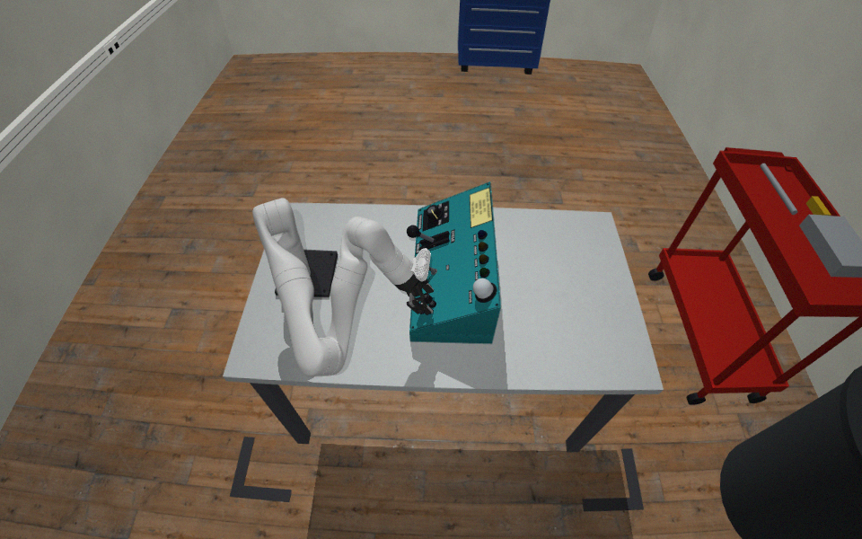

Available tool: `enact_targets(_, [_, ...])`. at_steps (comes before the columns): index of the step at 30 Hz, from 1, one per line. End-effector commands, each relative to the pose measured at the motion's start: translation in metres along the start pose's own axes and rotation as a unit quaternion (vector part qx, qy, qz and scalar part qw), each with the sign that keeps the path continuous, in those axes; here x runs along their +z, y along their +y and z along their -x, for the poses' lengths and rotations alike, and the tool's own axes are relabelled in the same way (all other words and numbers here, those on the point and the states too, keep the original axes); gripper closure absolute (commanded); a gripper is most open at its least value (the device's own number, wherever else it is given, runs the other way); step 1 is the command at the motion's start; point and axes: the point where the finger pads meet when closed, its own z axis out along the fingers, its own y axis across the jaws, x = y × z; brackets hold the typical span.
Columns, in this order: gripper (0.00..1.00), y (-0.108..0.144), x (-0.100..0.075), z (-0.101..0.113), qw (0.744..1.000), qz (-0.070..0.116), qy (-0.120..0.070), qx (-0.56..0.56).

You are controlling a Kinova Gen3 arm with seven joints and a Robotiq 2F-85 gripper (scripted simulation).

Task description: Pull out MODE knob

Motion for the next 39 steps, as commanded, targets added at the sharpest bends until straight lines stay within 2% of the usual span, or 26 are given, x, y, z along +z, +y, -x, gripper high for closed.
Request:
enact_targets(1, [0.23,0.0002,-0.0005,-0.0006,1.000,0.000,0.001,0.000])
enact_targets(13, [0.23,0.0002,-0.0005,-0.0006,1.000,0.000,0.001,0.000])
enact_targets(14, [0.90,0.0002,-0.0005,-0.0006,1.000,0.000,0.001,0.000])
enact_targets(39, [0.90,0.0002,-0.0005,-0.0006,1.000,0.000,0.001,0.000])
